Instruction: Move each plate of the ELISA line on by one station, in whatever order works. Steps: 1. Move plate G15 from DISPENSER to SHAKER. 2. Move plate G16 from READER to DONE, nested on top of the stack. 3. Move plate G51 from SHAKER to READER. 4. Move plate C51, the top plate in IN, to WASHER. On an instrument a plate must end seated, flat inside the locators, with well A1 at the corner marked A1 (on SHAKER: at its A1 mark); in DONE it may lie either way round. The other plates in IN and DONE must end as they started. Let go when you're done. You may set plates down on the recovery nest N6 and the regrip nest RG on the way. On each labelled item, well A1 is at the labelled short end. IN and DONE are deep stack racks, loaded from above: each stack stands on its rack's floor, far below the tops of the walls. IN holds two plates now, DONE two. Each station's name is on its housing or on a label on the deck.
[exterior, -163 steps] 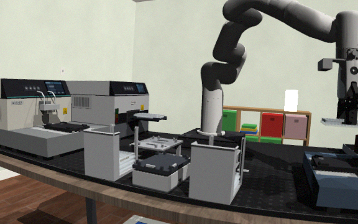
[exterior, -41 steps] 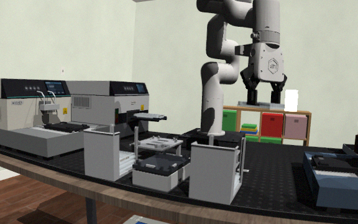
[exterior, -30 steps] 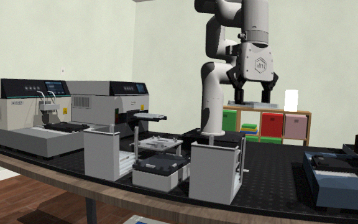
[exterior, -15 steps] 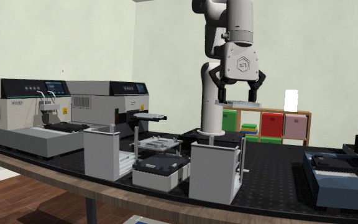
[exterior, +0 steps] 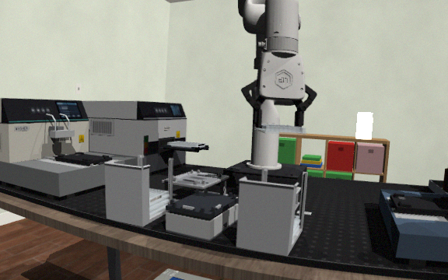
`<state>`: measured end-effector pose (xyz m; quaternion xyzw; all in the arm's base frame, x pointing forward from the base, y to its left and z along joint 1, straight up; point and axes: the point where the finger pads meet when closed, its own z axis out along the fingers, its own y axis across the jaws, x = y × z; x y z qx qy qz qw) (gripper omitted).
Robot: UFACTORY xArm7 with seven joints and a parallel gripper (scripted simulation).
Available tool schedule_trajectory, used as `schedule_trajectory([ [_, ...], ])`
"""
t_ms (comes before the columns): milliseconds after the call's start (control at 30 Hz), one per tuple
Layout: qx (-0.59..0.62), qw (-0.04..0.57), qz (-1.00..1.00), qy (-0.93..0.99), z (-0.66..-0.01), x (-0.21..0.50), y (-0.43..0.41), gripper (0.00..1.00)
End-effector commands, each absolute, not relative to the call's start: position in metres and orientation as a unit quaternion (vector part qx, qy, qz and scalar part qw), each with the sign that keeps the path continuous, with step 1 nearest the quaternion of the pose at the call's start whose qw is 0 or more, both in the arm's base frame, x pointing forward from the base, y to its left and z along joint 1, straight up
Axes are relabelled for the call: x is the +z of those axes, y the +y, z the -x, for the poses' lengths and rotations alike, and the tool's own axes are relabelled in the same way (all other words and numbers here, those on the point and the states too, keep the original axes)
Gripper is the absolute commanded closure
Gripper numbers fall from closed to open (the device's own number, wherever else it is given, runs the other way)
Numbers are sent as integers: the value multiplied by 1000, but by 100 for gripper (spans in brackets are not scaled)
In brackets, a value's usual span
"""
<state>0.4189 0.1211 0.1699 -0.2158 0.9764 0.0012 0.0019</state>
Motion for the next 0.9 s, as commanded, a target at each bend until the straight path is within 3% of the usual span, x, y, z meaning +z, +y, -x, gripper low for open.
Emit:
schedule_trajectory([
  [0,2,4,198,980,-426,172,113,100],
  [867,2,4,81,997,-469,172,54,100],
])
